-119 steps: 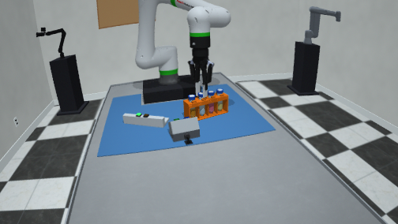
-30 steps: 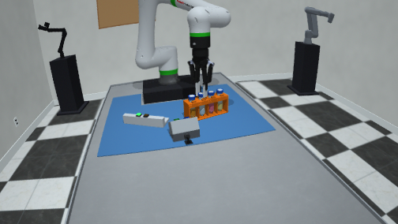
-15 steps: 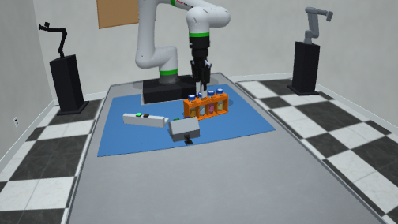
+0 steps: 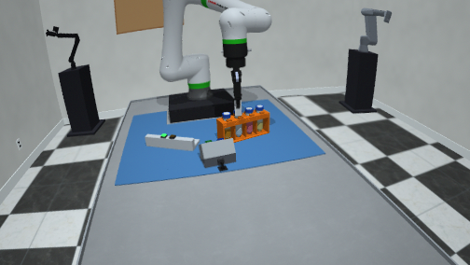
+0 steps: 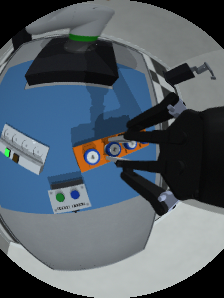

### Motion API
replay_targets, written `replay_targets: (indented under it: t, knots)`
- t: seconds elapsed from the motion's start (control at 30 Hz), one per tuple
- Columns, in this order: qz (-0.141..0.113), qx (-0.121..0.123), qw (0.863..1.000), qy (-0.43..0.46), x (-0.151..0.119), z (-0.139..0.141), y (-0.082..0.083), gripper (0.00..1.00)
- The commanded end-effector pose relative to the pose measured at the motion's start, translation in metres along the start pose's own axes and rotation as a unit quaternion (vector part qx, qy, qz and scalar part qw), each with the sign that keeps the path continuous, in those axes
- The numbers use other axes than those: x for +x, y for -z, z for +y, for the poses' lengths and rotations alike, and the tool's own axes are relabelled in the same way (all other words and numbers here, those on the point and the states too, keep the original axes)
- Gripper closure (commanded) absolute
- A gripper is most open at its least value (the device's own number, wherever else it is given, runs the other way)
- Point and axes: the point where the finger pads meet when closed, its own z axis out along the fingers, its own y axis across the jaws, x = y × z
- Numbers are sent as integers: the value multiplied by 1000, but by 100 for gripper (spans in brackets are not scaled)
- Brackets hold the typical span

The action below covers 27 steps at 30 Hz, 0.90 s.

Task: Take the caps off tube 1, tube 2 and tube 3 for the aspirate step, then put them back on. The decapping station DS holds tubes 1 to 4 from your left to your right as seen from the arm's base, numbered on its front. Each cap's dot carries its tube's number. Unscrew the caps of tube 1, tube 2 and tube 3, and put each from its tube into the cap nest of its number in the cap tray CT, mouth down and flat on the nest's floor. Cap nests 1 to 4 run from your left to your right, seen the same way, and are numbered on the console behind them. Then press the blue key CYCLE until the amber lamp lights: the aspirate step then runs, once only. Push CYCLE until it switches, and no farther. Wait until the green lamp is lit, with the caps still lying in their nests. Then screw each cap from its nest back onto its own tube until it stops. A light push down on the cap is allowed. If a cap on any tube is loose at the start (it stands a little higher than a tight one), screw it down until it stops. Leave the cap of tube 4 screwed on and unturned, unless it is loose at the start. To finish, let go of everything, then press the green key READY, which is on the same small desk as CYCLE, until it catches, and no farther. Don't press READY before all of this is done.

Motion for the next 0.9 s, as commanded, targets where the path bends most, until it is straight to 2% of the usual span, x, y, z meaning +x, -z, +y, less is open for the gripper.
replay_targets:
  t: [0.0,0.1,0.13,0.53,0.63,0.73,0.8,0.83,0.87]
  knots:
    - [9,6,999,-40,0,0,0,100]
    - [9,6,999,-40,0,0,0,100]
    - [9,6,999,-40,0,0,0,65]
    - [9,6,999,-40,0,0,0,65]
    - [10,5,996,85,0,0,0,65]
    - [10,4,992,127,0,0,0,65]
    - [10,4,986,168,0,0,0,65]
    - [11,4,978,209,0,0,0,65]
    - [11,4,978,209,0,0,0,65]
